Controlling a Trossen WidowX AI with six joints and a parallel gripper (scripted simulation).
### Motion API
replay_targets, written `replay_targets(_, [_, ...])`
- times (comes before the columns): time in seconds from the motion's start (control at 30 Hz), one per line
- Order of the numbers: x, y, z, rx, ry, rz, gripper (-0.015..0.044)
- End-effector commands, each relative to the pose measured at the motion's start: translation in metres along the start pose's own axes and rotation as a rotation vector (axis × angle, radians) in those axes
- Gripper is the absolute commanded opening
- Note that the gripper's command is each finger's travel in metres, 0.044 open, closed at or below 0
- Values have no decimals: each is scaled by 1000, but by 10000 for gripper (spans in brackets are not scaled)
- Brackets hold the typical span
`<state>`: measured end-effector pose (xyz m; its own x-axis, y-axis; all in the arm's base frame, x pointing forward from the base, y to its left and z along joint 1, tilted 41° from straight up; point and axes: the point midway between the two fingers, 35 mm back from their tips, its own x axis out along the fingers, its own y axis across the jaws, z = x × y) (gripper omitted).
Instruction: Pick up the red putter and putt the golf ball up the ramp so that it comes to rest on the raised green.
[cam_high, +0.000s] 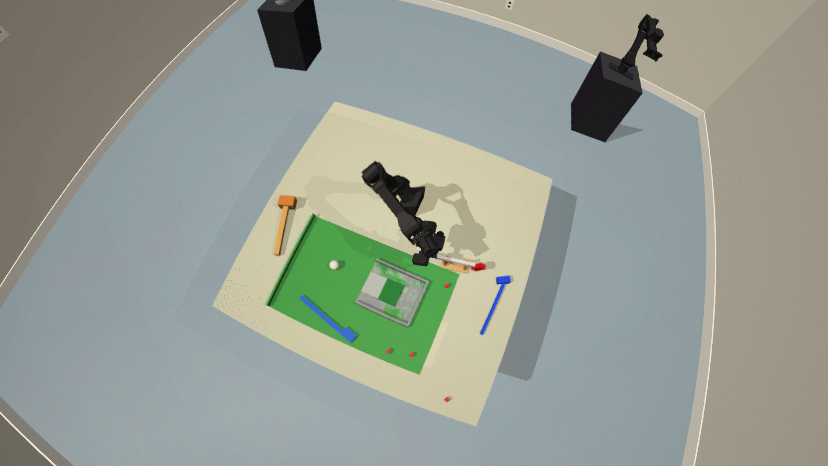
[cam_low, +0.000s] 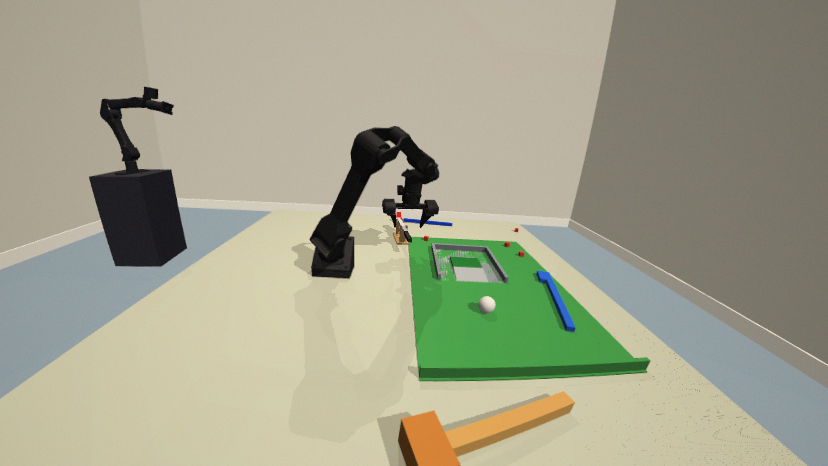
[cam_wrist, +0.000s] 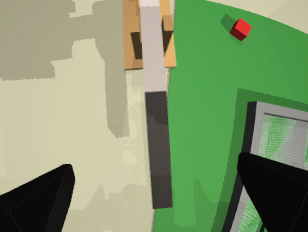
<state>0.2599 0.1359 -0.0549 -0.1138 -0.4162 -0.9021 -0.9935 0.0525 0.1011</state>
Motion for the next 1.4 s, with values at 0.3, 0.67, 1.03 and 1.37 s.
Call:
replay_targets(0.3, [26,-4,-6,-7,6,-3,440])
replay_targets(0.67, [46,-4,-12,-7,6,-4,440])
replay_targets(1.03, [62,-4,-16,-7,7,-4,440])
replay_targets(1.37, [64,-6,-17,0,0,-8,387])
